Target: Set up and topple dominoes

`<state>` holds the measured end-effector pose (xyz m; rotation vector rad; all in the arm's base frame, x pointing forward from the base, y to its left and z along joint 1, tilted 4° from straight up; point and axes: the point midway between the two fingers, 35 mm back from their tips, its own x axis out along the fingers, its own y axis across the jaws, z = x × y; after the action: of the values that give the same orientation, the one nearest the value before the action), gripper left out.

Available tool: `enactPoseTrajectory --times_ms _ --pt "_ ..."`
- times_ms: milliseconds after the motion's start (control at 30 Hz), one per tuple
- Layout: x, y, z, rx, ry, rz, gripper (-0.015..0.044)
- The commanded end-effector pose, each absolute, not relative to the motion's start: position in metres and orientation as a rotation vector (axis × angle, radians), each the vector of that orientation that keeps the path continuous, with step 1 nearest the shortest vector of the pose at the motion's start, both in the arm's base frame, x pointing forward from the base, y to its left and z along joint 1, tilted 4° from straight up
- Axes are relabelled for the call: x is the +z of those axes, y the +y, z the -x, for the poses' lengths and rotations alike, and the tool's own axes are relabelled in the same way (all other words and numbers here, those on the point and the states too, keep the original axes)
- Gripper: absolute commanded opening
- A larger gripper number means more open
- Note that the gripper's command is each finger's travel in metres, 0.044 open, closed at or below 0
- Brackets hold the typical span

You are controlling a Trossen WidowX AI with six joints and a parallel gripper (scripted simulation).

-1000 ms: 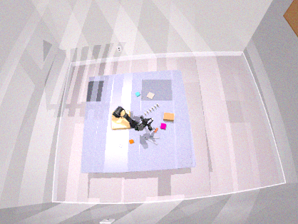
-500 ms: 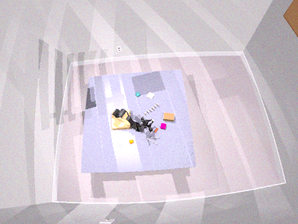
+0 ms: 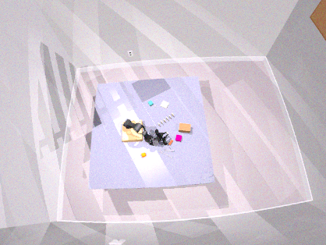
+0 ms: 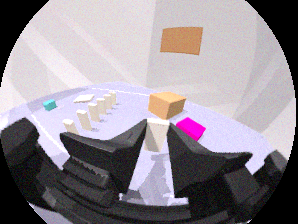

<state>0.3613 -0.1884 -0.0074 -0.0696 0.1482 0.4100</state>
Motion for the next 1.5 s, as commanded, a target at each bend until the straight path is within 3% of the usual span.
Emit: enactPoseTrajectory --times_ms 0,467,900,1200,1467 --pt "-0.024 -0.187 -0.36 0.412 0.147 0.072 0.0107" --pt "-0.033 -0.186 -0.359 0.411 0.147 0.072 0.0107" --pt "-0.033 -0.186 -0.359 0.411 0.147 0.072 0.044" --pt "0.016 -0.184 -0.362 0.41 0.148 0.069 0.044" --pt "0.017 -0.185 -0.364 0.405 0.155 0.067 0.044"
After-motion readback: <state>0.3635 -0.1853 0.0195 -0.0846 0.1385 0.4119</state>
